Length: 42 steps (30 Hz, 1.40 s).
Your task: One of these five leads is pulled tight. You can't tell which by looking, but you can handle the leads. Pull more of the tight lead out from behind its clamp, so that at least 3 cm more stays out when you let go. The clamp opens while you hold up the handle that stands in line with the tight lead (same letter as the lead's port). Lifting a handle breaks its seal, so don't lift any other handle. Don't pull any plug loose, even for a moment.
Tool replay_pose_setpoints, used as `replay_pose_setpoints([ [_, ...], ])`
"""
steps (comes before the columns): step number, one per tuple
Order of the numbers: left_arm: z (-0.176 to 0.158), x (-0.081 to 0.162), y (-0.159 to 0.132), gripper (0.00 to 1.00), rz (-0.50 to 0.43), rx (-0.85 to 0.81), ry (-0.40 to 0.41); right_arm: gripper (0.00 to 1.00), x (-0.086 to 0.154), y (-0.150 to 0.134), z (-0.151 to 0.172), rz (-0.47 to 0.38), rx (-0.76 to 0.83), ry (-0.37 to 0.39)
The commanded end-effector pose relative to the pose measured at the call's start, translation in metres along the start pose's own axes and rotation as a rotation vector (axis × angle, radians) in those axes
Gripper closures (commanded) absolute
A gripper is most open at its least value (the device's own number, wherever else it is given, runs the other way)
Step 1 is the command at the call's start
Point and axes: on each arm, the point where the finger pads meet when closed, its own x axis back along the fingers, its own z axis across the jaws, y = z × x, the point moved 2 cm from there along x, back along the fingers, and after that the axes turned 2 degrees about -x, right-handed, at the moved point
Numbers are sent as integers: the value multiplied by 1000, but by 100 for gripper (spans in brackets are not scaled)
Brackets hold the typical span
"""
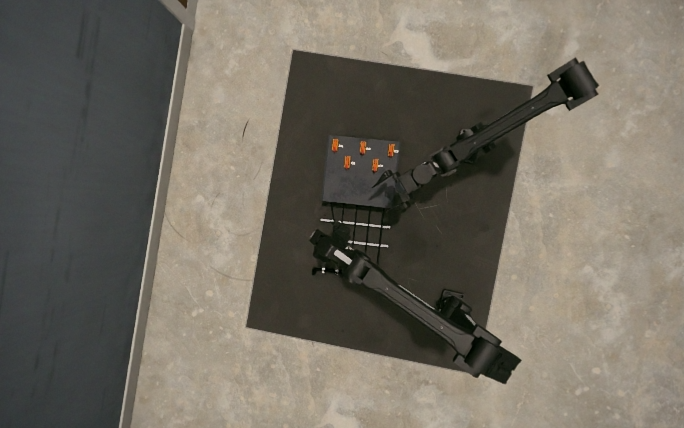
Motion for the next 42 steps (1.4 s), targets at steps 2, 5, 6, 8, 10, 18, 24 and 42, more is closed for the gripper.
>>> replay_pose_setpoints([
  [2,2,-8,1,0,-7,30,13,0,0,14,0,-37,-2,1],
  [5,2,-8,1,0,-8,30,11,0,0,14,0,-37,-2,1],
  [6,2,-8,1,0,-8,30,11,0,0,14,0,-37,-2,1],
  [8,2,-8,1,0,-8,30,11,0,0,14,0,-37,-2,1],
  [10,1,-7,2,0,-2,30,9,0,0,14,0,-37,-2,1],
  [18,6,-19,-4,68,65,-187,-22,0,3,27,-3,-24,42,27],
  [24,-6,-41,-29,68,194,-471,-138,0,3,21,0,17,49,85],
  [42,-32,-97,-91,68,512,-1076,-381,0,4,22,3,22,37,104],
])
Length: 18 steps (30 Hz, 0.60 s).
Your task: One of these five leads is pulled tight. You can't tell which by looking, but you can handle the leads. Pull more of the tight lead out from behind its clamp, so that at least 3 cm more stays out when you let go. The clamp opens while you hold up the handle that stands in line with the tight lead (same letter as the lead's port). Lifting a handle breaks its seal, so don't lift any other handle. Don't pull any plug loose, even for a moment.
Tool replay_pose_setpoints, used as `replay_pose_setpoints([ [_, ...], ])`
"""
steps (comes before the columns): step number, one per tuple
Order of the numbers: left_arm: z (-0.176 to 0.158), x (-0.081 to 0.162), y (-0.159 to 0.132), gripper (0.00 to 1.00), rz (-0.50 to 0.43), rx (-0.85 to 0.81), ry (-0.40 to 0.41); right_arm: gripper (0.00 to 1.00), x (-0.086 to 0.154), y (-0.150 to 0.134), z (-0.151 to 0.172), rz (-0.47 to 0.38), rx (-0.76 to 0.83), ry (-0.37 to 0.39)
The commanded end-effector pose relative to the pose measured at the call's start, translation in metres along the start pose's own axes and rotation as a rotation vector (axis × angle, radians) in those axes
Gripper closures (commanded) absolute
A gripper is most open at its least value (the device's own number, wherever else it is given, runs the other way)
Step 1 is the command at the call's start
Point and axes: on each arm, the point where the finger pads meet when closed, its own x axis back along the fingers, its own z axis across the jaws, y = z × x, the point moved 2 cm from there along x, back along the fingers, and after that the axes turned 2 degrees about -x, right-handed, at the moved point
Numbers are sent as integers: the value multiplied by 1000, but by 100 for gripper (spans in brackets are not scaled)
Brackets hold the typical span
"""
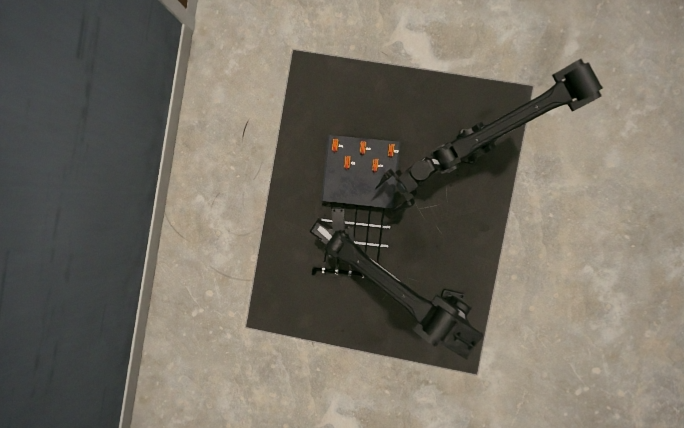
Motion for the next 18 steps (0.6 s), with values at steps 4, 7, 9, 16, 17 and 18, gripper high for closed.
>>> replay_pose_setpoints([
  [4,7,-8,12,68,53,-138,-33,0,-1,35,-5,-48,5,-8],
  [7,9,-8,9,68,54,-121,-31,0,-1,35,-5,-48,5,-8],
  [9,13,3,12,68,37,-116,-4,0,-1,21,-1,-33,6,-1],
  [16,13,3,12,68,37,-116,-4,0,-1,21,-1,-33,6,-1],
  [17,13,3,12,68,37,-116,-4,0,-1,21,-1,-33,6,-1],
  [18,13,3,12,68,37,-116,-4,0,-1,21,-1,-33,6,-1],
])
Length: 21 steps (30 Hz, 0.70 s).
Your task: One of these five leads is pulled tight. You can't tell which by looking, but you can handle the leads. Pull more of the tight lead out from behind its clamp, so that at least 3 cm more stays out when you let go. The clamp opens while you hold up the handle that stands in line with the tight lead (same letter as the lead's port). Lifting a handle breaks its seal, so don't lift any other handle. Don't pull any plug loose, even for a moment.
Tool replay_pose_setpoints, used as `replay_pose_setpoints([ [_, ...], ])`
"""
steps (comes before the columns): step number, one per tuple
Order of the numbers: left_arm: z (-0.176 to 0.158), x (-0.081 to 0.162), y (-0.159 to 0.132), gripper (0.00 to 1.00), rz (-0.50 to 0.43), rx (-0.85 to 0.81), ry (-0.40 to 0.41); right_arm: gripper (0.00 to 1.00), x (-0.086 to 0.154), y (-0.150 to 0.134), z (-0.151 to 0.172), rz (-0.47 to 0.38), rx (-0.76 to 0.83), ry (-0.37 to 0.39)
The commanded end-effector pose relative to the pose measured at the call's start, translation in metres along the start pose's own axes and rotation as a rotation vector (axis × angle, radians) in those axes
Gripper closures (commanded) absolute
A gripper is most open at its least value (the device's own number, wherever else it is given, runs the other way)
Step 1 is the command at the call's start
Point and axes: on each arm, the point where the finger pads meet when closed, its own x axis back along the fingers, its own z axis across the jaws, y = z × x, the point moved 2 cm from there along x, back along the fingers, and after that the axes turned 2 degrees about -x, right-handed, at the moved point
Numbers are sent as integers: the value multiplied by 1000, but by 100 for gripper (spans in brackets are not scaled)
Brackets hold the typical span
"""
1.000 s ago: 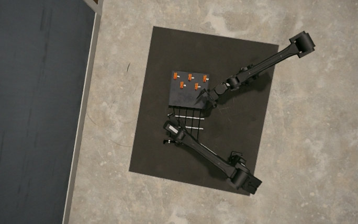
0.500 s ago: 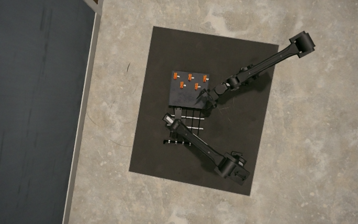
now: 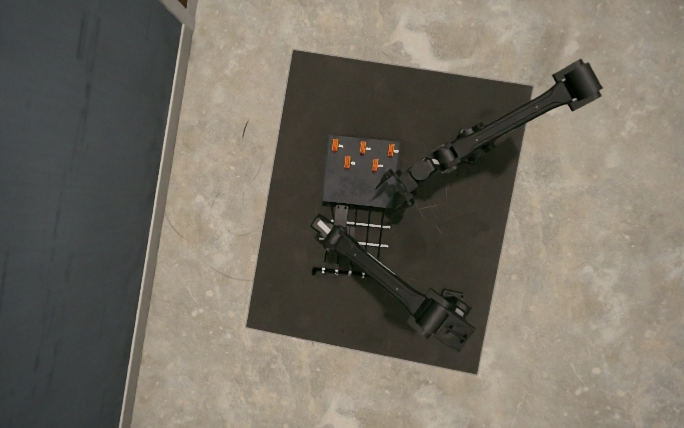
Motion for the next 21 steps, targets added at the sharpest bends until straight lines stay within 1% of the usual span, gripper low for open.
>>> replay_pose_setpoints([
  [1,19,23,7,68,-23,-6,53,0,-1,21,-1,-33,6,-1],
  [2,19,20,7,68,-21,-6,49,0,-1,21,-1,-33,6,-1],
  [3,20,9,7,68,-13,-6,32,0,-1,21,-1,-33,6,-1],
  [4,25,7,3,68,-16,-6,38,0,-1,21,-1,-33,6,-1],
  [11,30,0,7,68,-17,-6,42,0,-1,21,-1,-33,6,-1],
  [12,21,-10,3,68,-7,-5,20,0,-1,21,-1,-33,6,-1],
  [21,21,-23,3,68,-7,-5,20,0,-1,21,-1,-33,6,-1],
])
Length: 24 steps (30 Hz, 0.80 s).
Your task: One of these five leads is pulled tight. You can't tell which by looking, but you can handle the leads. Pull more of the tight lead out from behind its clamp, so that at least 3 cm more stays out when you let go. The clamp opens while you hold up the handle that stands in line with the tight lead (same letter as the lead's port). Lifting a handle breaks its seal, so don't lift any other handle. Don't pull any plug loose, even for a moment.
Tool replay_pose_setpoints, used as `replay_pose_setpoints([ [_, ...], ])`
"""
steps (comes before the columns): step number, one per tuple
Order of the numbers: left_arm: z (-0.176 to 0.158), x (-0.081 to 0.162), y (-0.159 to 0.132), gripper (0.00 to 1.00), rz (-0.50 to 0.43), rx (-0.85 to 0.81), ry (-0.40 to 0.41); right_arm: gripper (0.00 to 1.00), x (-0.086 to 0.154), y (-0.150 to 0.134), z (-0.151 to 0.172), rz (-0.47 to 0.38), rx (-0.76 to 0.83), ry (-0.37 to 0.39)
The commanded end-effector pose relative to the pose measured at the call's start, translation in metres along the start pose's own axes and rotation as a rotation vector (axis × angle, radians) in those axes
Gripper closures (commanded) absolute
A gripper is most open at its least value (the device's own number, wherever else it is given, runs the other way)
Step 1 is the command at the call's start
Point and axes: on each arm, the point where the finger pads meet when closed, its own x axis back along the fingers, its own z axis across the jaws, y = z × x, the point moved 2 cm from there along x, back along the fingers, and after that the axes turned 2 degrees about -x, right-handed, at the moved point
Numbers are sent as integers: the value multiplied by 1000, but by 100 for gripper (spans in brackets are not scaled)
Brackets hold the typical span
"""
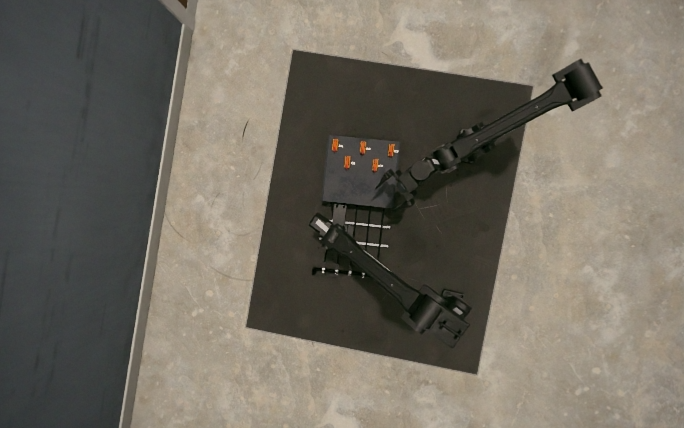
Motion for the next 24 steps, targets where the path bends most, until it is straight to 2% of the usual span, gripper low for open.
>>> replay_pose_setpoints([
  [1,12,-3,1,68,-6,1,19,0,-1,21,-1,-33,6,-1],
  [10,10,8,4,68,-13,0,29,0,-1,21,-1,-33,6,-1],
  [11,10,8,4,79,-13,0,29,0,-1,21,-1,-33,6,-1],
  [13,10,8,4,81,-13,0,29,0,-1,21,-1,-33,6,-1],
  [14,10,8,4,85,-13,0,29,0,-1,21,-1,-33,6,-1],
  [16,12,11,2,85,-20,1,43,0,-1,21,-1,-33,6,-1],
  [17,12,11,2,89,-20,1,43,0,-1,21,-1,-33,6,-1],
  [21,12,11,2,89,-19,1,43,0,-1,21,-1,-33,6,-1],
  [22,12,19,3,91,-26,1,57,0,-1,21,-1,-33,6,-1],
  [24,11,12,2,94,-20,1,45,0,-1,21,-1,-33,6,-1],
])
